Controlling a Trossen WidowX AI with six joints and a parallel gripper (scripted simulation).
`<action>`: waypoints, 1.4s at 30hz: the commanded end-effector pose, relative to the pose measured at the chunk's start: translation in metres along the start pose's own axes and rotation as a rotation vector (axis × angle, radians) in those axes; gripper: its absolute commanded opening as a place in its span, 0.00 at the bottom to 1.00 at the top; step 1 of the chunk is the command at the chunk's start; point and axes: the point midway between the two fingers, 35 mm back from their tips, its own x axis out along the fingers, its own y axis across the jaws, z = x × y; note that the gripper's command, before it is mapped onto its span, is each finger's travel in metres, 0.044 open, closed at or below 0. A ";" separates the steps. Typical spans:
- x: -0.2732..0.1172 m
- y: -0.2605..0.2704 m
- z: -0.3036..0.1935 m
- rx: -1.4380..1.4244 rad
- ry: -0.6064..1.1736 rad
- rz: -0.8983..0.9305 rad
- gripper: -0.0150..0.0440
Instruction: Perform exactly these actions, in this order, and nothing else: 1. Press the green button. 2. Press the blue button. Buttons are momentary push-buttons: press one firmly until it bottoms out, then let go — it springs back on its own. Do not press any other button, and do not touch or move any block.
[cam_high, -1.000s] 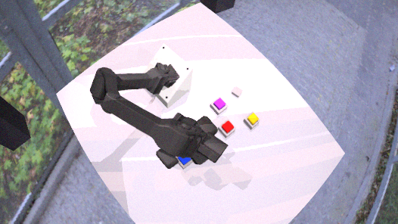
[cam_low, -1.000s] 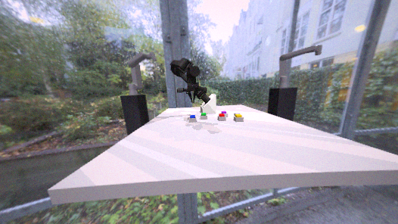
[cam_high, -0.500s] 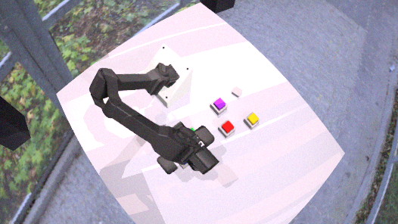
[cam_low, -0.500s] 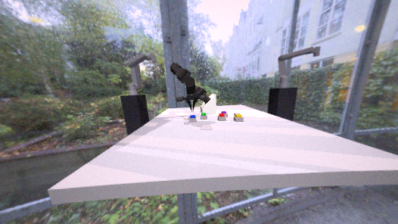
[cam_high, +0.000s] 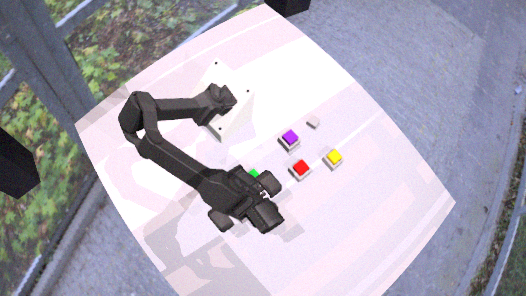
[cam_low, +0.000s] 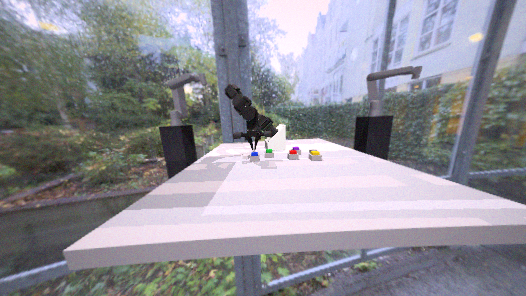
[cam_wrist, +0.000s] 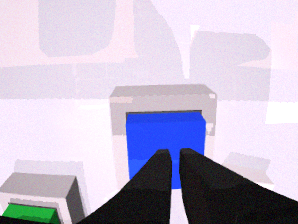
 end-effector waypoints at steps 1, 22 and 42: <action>0.009 0.002 -0.003 -0.012 0.009 0.000 0.29; 0.015 0.002 -0.003 -0.013 0.009 -0.001 0.29; -0.025 0.023 0.010 -0.015 0.002 0.023 0.42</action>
